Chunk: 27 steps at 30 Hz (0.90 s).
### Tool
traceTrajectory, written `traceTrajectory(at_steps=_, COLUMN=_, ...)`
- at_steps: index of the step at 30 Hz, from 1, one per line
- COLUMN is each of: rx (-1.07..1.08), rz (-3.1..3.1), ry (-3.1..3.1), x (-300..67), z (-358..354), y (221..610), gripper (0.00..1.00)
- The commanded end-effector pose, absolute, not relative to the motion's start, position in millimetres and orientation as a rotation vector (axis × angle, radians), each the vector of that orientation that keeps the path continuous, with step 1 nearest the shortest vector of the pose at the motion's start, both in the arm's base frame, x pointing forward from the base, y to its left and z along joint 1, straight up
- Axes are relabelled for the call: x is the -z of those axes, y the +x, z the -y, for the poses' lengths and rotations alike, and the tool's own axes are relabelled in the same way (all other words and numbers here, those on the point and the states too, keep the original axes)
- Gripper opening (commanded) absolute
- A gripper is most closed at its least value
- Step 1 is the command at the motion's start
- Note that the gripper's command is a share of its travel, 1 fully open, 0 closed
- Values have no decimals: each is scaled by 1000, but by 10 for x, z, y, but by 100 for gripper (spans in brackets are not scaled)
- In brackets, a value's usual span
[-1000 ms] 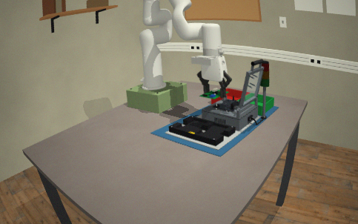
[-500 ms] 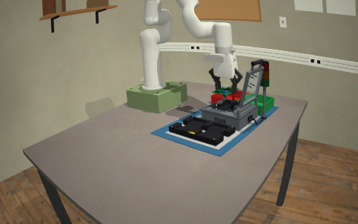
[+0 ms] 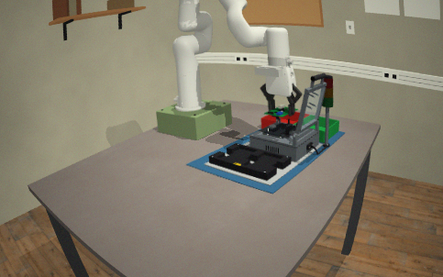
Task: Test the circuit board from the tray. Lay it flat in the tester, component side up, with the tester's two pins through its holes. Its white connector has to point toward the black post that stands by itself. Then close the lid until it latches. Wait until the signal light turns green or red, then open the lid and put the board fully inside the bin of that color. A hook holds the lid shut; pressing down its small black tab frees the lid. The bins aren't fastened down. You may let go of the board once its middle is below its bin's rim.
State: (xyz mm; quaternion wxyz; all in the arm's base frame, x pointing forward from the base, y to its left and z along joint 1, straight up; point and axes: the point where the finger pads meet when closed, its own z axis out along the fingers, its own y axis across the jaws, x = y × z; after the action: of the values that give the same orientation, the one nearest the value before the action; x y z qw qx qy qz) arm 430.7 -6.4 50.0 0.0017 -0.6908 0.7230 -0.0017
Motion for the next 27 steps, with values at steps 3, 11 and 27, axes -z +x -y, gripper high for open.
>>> traceTrajectory(at_steps=3, rx=8, rz=-2267, ry=-2168, x=-507, z=61, y=4315, gripper=79)
traceTrajectory(at_steps=11, rx=8, rz=-2267, ry=-2168, x=-506, z=61, y=4315, gripper=79)
traceTrajectory(at_steps=27, rx=8, rz=-2267, ry=-2168, x=-379, z=59, y=4316, gripper=79)
